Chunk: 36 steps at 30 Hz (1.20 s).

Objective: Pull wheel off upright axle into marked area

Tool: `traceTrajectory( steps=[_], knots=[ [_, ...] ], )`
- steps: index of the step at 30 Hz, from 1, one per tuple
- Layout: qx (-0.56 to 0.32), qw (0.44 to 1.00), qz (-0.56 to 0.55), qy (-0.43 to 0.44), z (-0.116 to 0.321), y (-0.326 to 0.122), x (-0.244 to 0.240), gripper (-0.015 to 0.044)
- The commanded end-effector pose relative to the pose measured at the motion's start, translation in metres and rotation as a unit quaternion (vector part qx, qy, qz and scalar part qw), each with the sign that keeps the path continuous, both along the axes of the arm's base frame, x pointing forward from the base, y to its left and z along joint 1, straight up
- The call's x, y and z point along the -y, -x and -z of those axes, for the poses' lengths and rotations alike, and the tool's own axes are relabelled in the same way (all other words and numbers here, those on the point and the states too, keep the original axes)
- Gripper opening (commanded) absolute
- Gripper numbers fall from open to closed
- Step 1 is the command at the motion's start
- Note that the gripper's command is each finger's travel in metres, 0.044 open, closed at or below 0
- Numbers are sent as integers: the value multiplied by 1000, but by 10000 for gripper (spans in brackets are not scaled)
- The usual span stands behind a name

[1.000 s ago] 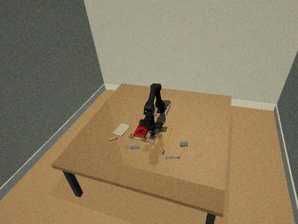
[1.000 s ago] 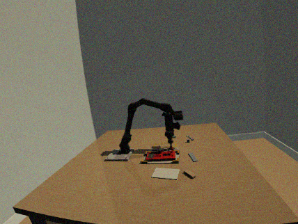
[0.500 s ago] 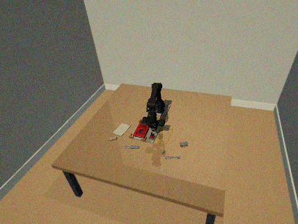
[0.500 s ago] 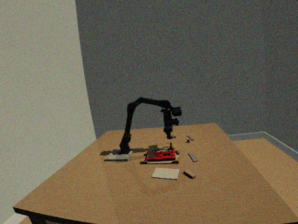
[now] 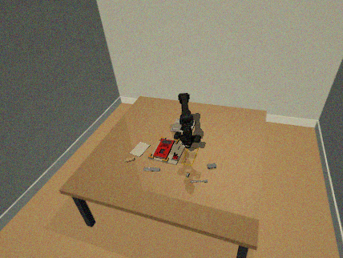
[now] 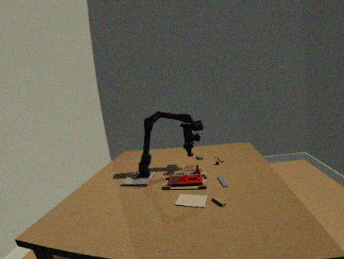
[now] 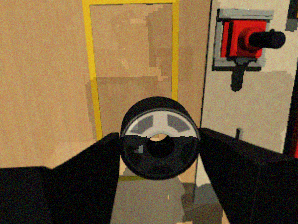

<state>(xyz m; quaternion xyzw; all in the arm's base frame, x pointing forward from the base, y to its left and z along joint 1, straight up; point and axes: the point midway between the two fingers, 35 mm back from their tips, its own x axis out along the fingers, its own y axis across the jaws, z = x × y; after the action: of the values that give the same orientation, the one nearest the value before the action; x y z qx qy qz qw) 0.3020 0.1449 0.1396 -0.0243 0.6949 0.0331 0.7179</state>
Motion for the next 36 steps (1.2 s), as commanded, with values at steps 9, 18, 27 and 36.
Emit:
traceTrajectory(
  steps=[9, 18, 27, 36],
  knots=[
    [-3, 1000, 2, -1, 14, 11, -11, 0],
    [-3, 1000, 2, -1, 42, 8, -13, 0],
    [-3, 1000, 2, -1, 91, 8, -13, 0],
    [-3, 1000, 0, 1, 100, 9, -12, 79]
  ],
)
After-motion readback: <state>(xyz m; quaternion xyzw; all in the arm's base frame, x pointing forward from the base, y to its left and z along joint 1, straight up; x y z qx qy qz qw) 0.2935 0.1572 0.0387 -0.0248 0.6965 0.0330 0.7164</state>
